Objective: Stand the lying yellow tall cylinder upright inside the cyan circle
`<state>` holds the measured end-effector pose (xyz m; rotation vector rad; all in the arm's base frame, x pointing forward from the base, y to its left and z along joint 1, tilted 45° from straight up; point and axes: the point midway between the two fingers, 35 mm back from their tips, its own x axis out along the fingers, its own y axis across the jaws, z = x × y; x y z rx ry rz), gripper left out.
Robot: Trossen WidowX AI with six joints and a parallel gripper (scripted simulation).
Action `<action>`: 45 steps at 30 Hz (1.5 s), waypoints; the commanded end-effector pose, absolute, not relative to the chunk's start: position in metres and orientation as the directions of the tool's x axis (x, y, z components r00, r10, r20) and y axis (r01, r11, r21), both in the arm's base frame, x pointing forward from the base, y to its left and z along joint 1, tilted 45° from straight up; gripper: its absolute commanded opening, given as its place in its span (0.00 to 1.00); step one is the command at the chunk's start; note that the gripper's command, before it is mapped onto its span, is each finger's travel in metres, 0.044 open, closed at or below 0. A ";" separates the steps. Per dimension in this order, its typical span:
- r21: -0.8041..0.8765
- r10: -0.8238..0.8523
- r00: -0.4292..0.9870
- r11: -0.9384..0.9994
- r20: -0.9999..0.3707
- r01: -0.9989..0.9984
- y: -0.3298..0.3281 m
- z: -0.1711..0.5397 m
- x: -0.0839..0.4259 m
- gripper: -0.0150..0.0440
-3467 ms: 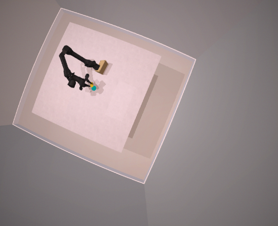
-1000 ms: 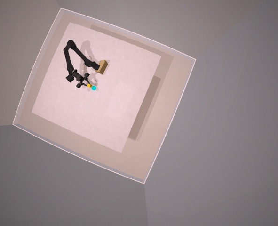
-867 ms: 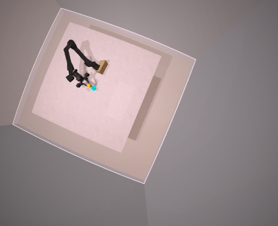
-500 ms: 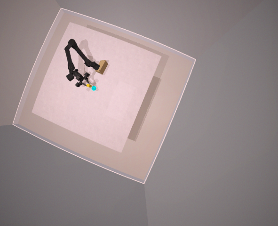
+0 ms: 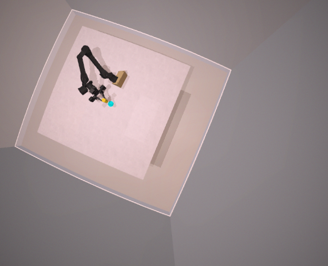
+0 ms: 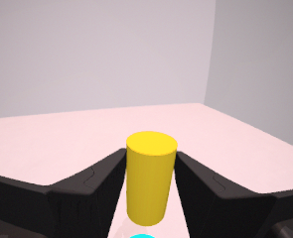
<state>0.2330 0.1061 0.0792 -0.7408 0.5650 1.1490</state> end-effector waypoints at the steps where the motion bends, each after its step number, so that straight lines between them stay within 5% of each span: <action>1: -0.236 0.606 0.321 0.217 -0.728 -0.947 0.107 0.080 0.233 0.43; 45: -0.240 0.592 0.325 0.220 -0.738 -0.946 0.031 0.002 0.234 0.43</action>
